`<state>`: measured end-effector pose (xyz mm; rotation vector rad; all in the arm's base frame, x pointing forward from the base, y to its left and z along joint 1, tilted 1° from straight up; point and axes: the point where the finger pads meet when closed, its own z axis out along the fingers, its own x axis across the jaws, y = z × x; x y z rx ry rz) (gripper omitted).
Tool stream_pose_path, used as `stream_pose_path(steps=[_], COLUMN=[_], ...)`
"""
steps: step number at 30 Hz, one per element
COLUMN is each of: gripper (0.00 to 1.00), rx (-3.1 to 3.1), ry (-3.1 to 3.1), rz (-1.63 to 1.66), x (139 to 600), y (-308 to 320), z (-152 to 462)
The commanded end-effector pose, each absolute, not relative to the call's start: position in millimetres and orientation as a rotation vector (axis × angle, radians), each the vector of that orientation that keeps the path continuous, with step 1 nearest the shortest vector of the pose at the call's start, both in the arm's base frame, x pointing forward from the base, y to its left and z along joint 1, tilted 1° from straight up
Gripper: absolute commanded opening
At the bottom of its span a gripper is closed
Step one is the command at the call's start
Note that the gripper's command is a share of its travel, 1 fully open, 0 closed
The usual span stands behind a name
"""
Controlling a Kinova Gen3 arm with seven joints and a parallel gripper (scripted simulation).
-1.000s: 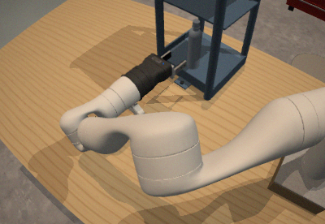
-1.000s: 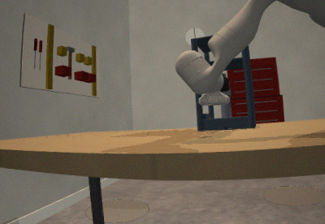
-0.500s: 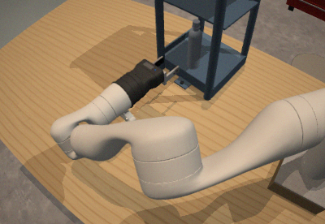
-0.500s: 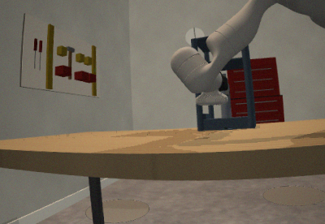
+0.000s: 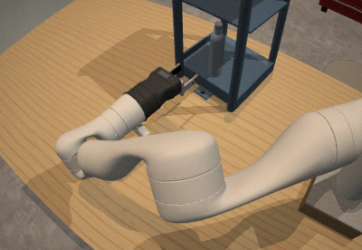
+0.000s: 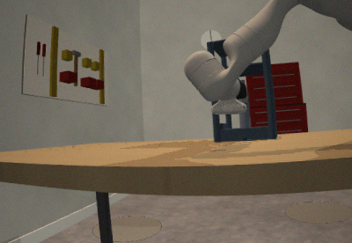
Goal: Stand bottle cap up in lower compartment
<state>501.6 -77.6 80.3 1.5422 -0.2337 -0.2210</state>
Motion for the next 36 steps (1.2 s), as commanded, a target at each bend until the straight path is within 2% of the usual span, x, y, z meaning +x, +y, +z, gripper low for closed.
stream_pose_path(steps=[1,13,36], gripper=[1.0,1.0,1.0], rx=[1.543,1.543,1.543], ry=[-0.235,-0.235,-0.235], rz=[-0.219,-0.219,-0.219], x=[502,502,501], y=[-77,-77,-76], z=[82,94,154])
